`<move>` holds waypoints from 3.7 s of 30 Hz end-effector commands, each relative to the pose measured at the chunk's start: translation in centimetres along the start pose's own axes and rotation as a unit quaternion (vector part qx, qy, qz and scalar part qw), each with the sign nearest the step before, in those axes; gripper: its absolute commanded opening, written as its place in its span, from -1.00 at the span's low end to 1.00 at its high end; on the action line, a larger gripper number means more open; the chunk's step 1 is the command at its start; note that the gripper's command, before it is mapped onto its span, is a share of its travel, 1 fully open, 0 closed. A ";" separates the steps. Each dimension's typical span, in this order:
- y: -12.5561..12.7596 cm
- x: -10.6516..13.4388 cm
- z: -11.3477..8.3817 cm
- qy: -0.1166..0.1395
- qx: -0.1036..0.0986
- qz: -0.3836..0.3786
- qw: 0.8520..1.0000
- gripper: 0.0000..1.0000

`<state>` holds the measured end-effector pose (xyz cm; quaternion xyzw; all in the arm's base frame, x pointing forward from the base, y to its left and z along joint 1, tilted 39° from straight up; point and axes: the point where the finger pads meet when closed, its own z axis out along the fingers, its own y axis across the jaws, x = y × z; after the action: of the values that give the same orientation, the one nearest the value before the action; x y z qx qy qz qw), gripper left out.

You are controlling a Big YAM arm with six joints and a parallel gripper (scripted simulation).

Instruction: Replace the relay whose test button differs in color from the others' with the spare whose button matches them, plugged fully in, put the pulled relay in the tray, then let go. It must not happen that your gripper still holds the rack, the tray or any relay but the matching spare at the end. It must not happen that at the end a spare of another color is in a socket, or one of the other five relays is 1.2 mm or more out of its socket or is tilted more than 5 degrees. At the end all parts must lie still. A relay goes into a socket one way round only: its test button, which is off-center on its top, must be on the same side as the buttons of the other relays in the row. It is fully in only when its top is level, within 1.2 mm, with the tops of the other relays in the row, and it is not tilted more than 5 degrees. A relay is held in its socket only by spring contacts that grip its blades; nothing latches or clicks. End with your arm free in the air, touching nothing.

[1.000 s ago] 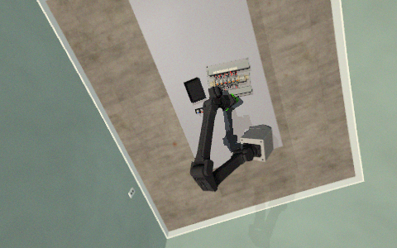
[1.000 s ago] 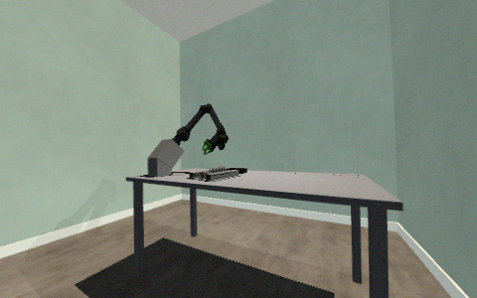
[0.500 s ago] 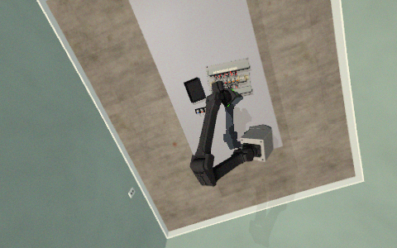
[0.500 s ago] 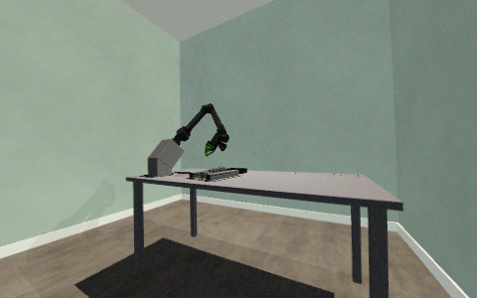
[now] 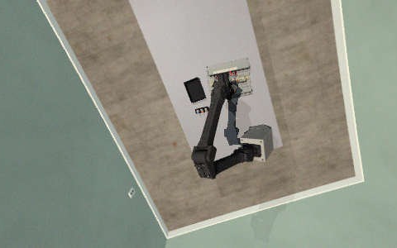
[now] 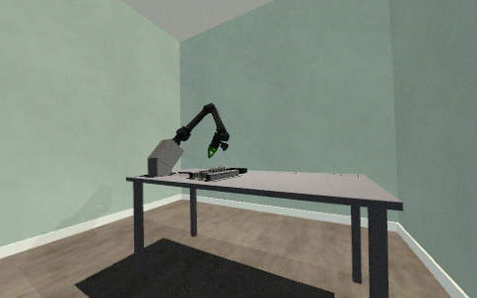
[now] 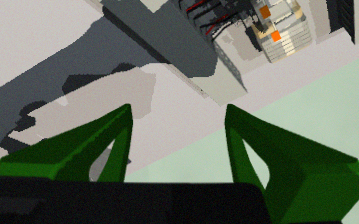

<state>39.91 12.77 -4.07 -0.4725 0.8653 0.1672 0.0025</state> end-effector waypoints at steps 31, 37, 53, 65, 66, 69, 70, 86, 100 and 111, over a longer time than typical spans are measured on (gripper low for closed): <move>-8.2 -3.4 -0.7 -0.194 0.022 -0.300 0.934 0.17; -8.4 -3.5 -1.0 -0.203 0.027 -0.312 0.928 0.17; -8.8 -4.2 -2.2 -0.211 0.041 -0.325 0.921 0.17; -8.8 -3.9 -1.6 -0.209 0.035 -0.320 0.923 0.17; -8.7 -3.9 -1.6 -0.209 0.034 -0.320 0.924 0.17; -8.7 -3.9 -1.6 -0.209 0.034 -0.319 0.924 0.17; -8.7 -3.9 -1.6 -0.209 0.034 -0.319 0.924 0.17; -8.7 -3.8 -1.5 -0.209 0.034 -0.319 0.924 0.17; -8.4 -4.3 -1.9 -0.209 0.034 -0.318 0.924 0.17; -4.3 -7.8 -2.9 -0.207 0.024 -0.325 0.923 0.17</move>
<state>47.25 14.00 -4.04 -0.6783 0.6547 0.2420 0.2297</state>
